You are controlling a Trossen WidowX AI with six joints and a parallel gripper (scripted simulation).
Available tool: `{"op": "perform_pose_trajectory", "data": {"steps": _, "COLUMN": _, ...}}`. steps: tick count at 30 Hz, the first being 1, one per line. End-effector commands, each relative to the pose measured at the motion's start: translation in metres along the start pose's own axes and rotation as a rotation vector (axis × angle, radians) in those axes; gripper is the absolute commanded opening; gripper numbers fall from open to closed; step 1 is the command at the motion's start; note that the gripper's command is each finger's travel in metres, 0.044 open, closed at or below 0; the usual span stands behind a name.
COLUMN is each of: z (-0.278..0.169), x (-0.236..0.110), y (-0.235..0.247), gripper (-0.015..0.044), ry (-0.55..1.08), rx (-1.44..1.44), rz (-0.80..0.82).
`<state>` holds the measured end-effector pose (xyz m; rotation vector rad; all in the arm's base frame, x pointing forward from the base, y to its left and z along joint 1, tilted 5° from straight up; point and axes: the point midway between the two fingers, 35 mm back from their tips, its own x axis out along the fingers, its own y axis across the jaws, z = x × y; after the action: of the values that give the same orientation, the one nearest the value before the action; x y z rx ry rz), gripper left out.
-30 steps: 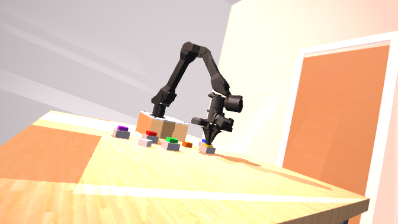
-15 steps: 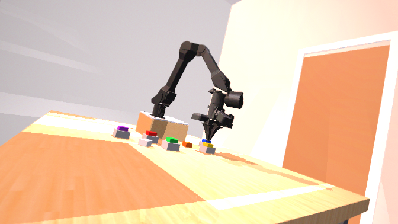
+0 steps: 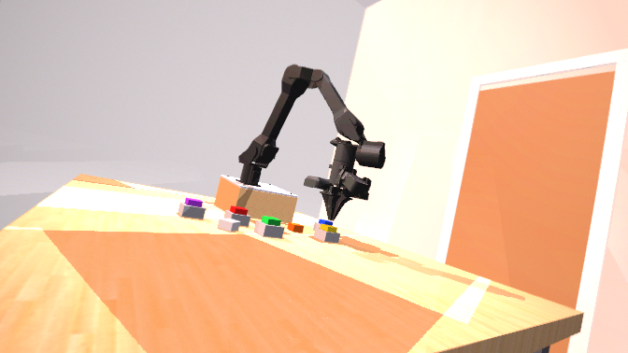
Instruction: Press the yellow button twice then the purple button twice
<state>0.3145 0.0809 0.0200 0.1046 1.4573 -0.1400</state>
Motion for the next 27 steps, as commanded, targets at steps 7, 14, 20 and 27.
{"op": "perform_pose_trajectory", "data": {"steps": 7, "z": -0.002, "x": 0.019, "y": 0.000, "gripper": 0.0020, "ry": 0.007, "rx": 0.002, "rz": 0.002}}
{"op": "perform_pose_trajectory", "data": {"steps": 14, "z": -0.002, "x": 0.024, "y": 0.000, "gripper": 0.0020, "ry": 0.007, "rx": 0.002, "rz": 0.002}}
{"op": "perform_pose_trajectory", "data": {"steps": 20, "z": -0.002, "x": 0.024, "y": 0.000, "gripper": 0.0020, "ry": 0.007, "rx": 0.002, "rz": 0.002}}
{"op": "perform_pose_trajectory", "data": {"steps": 27, "z": -0.002, "x": 0.024, "y": 0.000, "gripper": 0.0020, "ry": 0.007, "rx": 0.002, "rz": 0.002}}
